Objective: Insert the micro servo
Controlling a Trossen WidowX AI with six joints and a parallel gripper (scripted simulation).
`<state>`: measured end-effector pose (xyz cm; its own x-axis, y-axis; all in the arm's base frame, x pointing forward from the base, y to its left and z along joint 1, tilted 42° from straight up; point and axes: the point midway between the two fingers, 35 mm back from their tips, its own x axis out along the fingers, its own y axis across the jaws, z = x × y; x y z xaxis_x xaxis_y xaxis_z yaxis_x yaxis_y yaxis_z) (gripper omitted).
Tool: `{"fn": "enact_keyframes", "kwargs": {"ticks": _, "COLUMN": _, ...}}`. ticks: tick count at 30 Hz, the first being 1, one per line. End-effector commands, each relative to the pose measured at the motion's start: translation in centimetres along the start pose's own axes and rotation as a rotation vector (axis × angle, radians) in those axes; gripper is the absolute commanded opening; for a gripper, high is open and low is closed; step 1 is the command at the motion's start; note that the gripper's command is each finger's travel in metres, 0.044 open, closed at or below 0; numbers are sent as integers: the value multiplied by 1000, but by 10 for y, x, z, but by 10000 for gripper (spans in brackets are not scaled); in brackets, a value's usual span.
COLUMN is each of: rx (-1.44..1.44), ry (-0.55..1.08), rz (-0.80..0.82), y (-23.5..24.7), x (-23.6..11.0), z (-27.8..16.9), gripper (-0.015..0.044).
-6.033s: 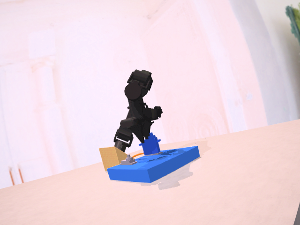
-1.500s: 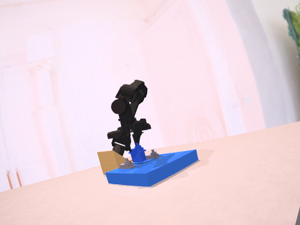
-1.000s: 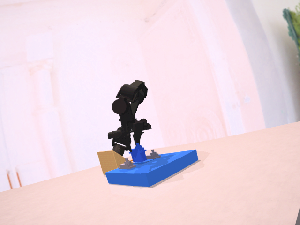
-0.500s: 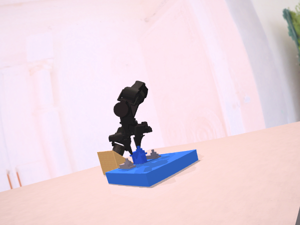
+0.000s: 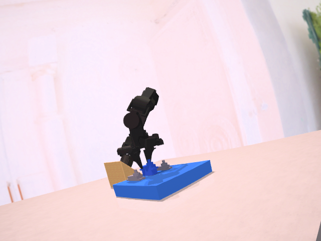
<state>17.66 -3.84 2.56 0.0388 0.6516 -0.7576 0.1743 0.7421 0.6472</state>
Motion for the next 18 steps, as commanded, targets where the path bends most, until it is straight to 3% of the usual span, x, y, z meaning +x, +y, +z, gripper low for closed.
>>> {"fn": "enact_keyframes", "kwargs": {"ticks": 1, "rx": 3, "ry": -5, "rz": 6, "y": 1, "x": 4, "z": 1, "gripper": 0}}
{"fn": "enact_keyframes", "kwargs": {"ticks": 18, "rx": 2, "ry": -5, "rz": 7, "y": 1, "x": 17, "z": 1, "gripper": 0}}
